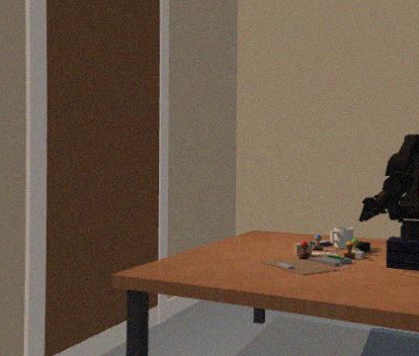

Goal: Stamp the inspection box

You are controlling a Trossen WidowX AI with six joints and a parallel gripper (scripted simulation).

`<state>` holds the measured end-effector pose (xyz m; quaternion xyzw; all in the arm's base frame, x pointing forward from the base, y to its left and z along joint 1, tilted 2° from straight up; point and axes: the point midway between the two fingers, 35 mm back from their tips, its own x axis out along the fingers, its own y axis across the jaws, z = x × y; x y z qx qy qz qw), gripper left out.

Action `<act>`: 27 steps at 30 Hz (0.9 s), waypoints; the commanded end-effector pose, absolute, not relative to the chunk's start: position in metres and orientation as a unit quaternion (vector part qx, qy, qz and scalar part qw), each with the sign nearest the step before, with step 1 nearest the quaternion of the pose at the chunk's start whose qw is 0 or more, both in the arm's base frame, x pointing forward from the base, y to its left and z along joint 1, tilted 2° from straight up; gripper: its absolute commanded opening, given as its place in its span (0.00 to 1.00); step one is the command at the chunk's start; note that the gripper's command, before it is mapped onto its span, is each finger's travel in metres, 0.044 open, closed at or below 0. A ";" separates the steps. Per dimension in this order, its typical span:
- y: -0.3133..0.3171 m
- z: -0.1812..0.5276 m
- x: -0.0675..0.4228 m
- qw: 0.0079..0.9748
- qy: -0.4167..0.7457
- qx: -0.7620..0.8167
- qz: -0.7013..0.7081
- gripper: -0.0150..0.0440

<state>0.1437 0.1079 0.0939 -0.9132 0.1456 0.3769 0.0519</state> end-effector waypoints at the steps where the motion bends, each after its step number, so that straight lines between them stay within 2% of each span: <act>1: 0.096 0.089 0.158 0.142 0.237 -0.878 0.391 0.62; 14: 0.028 0.069 0.202 0.454 0.543 -0.627 0.326 0.62; 22: -0.026 0.059 0.217 0.596 0.658 -0.408 0.213 0.62; 27: -0.067 0.054 0.218 0.652 0.700 -0.264 0.120 0.62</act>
